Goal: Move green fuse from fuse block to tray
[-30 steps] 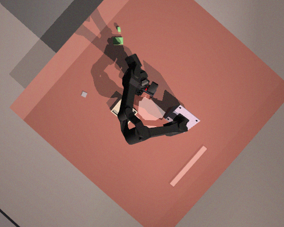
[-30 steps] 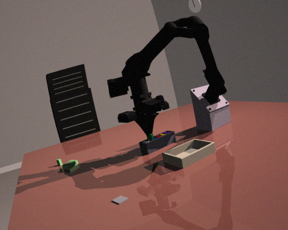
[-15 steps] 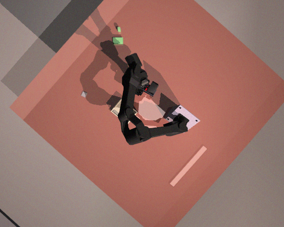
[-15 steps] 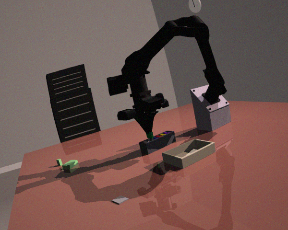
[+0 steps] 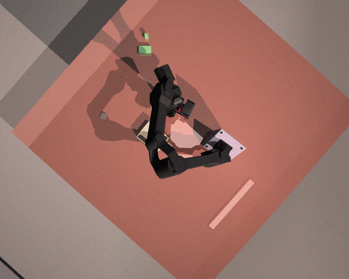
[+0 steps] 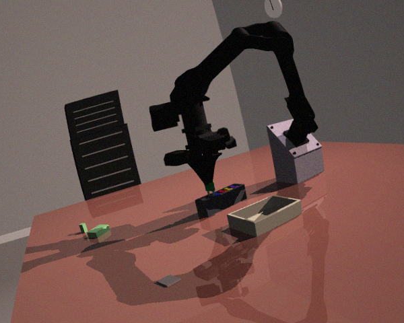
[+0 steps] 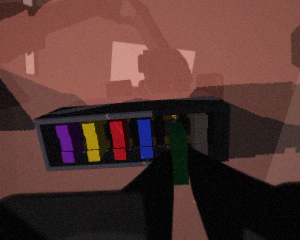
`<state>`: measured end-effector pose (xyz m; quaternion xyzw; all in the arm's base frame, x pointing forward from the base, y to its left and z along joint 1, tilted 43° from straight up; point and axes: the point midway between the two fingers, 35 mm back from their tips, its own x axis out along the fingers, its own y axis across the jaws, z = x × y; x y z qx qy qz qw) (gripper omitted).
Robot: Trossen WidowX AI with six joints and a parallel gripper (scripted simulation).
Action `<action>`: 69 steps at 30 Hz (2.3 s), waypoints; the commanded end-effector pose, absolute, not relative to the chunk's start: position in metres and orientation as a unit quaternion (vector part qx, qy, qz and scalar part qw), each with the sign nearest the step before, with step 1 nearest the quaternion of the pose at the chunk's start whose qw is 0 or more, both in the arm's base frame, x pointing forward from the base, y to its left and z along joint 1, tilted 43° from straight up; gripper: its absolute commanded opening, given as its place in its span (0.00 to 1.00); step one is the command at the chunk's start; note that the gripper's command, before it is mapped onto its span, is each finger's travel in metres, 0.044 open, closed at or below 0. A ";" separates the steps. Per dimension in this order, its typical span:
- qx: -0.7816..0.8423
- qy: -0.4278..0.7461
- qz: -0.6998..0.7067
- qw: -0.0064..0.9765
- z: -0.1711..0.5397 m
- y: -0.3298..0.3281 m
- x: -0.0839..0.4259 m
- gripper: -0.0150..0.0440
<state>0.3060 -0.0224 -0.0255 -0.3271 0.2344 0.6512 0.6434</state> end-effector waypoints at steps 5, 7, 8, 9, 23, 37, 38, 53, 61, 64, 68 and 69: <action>-0.329 0.235 0.652 0.641 -0.020 -0.028 0.305 0.25; -0.329 0.235 0.652 0.641 -0.018 -0.030 0.305 0.25; -0.329 0.235 0.652 0.641 -0.017 -0.031 0.305 0.25; -0.329 0.235 0.652 0.641 -0.016 -0.032 0.305 0.25; -0.332 0.240 0.651 0.639 0.018 -0.013 0.311 0.25; -0.333 0.240 0.650 0.640 0.084 0.058 0.308 0.25; -0.332 0.239 0.650 0.640 0.089 0.063 0.306 0.25; -0.326 0.233 0.653 0.642 0.119 0.104 0.291 0.25; -0.327 0.232 0.653 0.642 0.109 0.113 0.292 0.25; -0.326 0.232 0.653 0.642 0.106 0.117 0.292 0.25; -0.326 0.232 0.653 0.642 0.101 0.121 0.292 0.25; -0.326 0.232 0.653 0.642 0.100 0.122 0.292 0.25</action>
